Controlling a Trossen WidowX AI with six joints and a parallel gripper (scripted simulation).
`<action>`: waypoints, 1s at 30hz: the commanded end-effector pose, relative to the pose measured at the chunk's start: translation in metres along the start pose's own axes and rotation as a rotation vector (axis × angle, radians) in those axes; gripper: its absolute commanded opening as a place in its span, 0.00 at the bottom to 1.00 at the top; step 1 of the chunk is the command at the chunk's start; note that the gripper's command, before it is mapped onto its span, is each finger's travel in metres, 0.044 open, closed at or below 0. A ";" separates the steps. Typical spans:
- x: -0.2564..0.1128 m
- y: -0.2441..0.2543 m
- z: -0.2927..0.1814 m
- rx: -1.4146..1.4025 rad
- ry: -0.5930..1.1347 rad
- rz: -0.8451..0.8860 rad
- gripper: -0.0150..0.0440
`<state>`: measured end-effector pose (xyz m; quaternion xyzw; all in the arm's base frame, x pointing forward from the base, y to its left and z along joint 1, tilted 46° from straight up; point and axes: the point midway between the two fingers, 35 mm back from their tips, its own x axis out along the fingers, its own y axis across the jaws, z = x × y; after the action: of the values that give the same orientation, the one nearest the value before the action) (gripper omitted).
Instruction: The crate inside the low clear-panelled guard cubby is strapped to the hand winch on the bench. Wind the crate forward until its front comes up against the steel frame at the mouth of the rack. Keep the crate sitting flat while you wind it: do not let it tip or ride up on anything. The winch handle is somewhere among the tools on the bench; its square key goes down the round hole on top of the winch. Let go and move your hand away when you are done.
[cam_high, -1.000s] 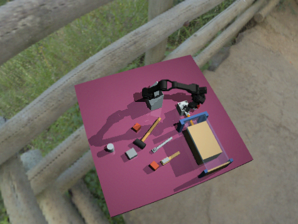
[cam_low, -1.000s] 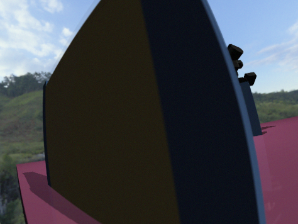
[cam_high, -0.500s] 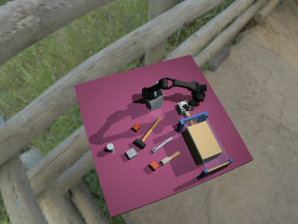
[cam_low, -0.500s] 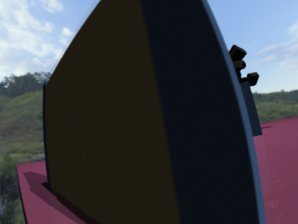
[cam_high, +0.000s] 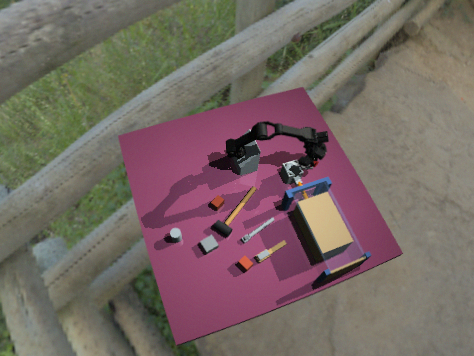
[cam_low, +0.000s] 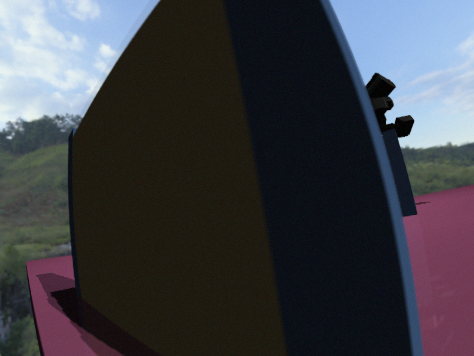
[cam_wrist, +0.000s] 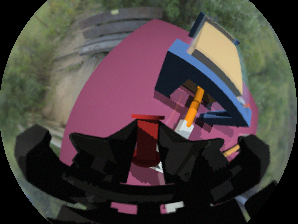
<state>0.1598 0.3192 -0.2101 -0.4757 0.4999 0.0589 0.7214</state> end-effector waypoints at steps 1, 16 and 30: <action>-0.005 0.014 -0.017 -0.031 0.030 0.025 0.25; -0.013 0.023 -0.031 -0.032 0.031 0.027 0.25; -0.020 0.028 -0.046 -0.033 0.032 0.028 0.25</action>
<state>0.1187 0.3160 -0.2125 -0.4743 0.5051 0.0664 0.7180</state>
